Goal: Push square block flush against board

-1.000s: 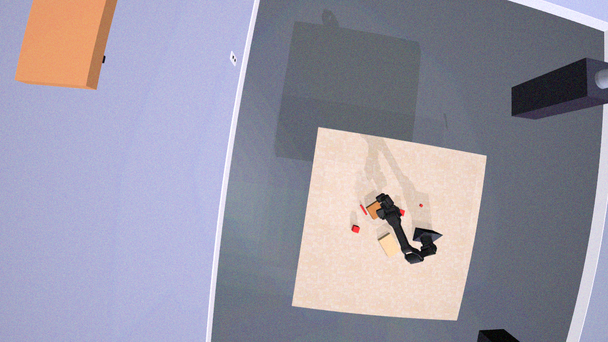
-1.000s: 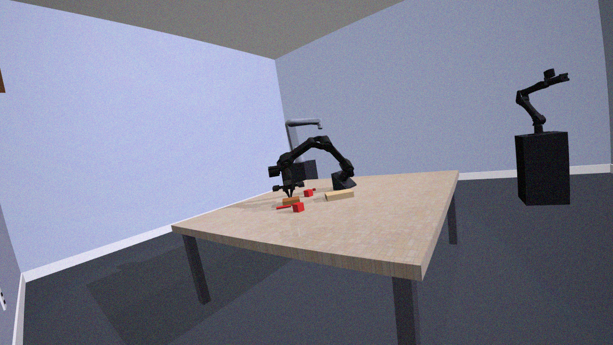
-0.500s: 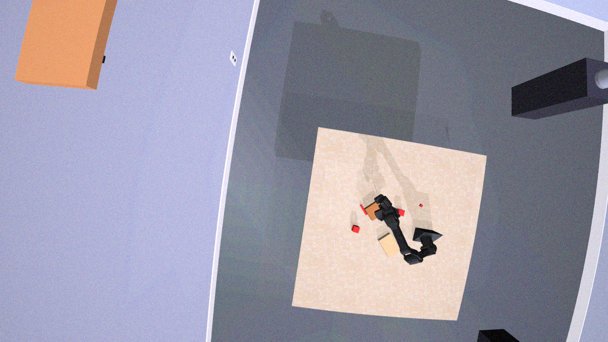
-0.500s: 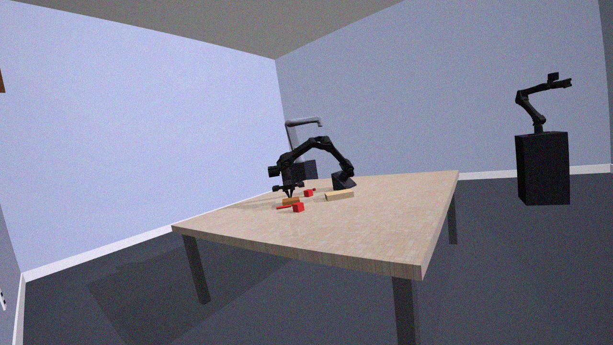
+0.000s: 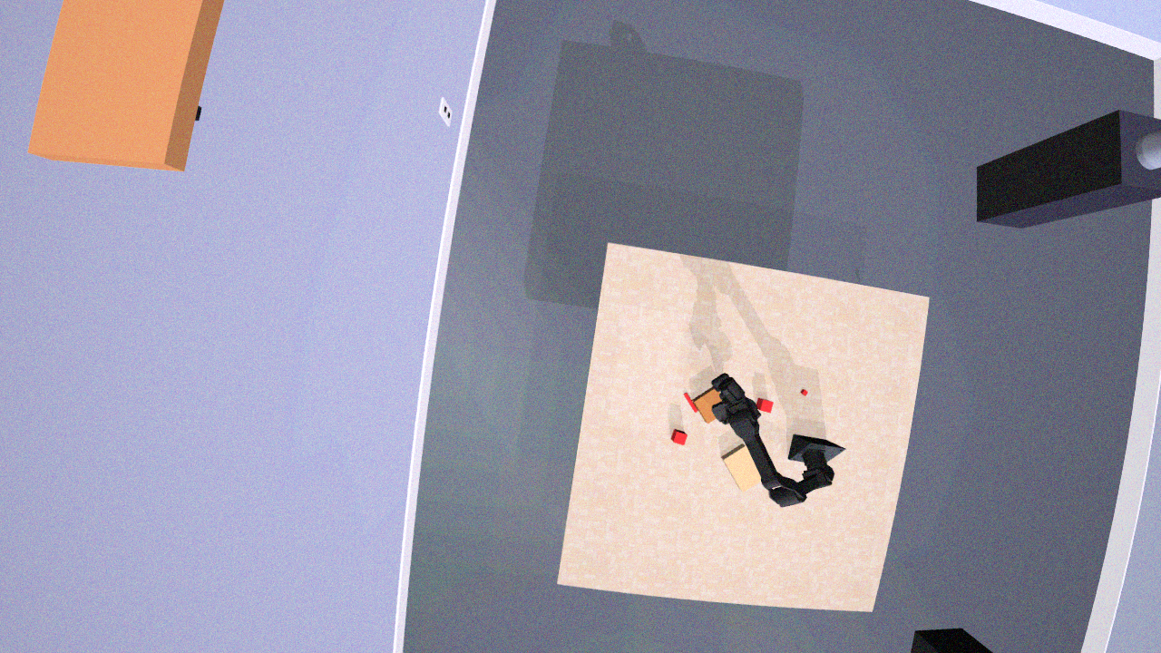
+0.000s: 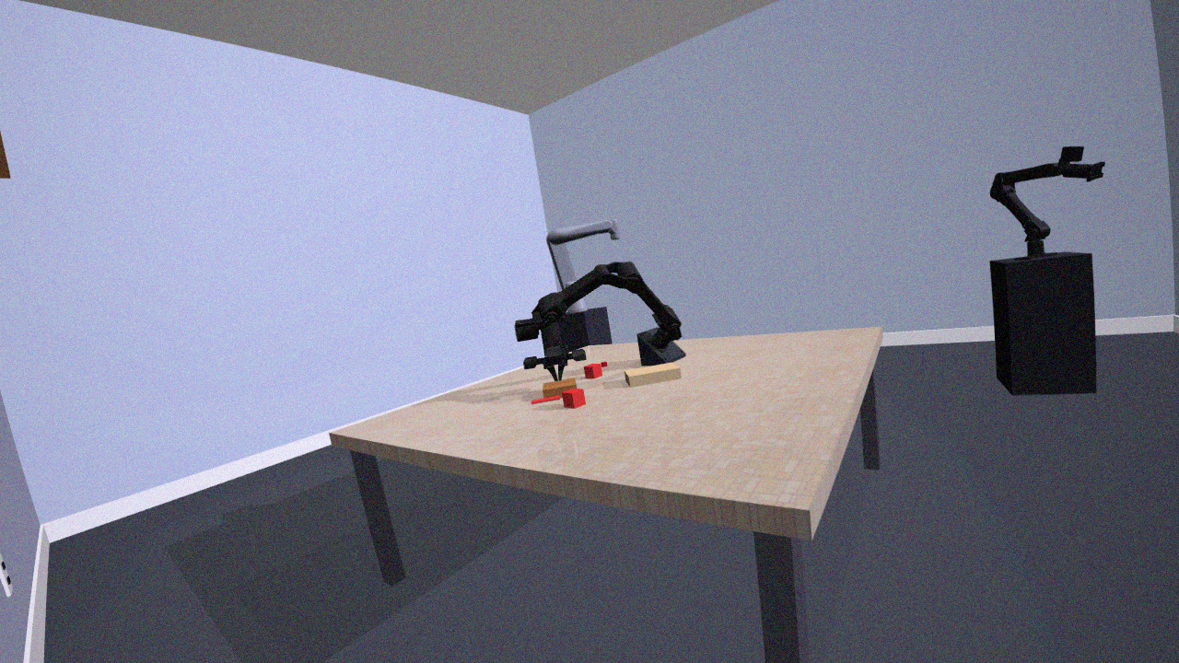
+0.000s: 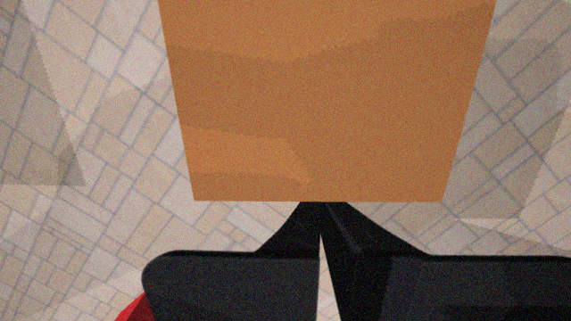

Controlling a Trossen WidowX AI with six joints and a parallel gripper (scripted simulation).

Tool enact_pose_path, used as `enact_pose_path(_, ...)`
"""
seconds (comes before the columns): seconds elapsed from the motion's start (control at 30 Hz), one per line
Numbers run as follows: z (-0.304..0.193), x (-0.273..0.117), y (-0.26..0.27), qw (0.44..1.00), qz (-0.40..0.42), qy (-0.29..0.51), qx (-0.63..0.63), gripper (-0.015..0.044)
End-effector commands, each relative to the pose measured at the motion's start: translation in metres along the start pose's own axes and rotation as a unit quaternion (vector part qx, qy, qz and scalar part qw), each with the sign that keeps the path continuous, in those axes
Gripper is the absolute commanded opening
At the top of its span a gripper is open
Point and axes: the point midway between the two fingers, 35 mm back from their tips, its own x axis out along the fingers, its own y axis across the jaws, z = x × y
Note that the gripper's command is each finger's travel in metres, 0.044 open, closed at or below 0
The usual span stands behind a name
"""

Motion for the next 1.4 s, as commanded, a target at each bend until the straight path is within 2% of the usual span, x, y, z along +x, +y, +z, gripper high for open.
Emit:
enact_pose_path(0.0, 0.01, 0.004, 0.002, 1.0, 0.005, -0.002, -0.005, 0.0)
enact_pose_path(0.6, 0.026, 0.005, 0.004, 1.0, 0.006, -0.003, -0.005, 0.0)
enact_pose_path(1.37, -0.009, 0.005, 0.001, 1.0, 0.005, -0.002, -0.005, 0.0)
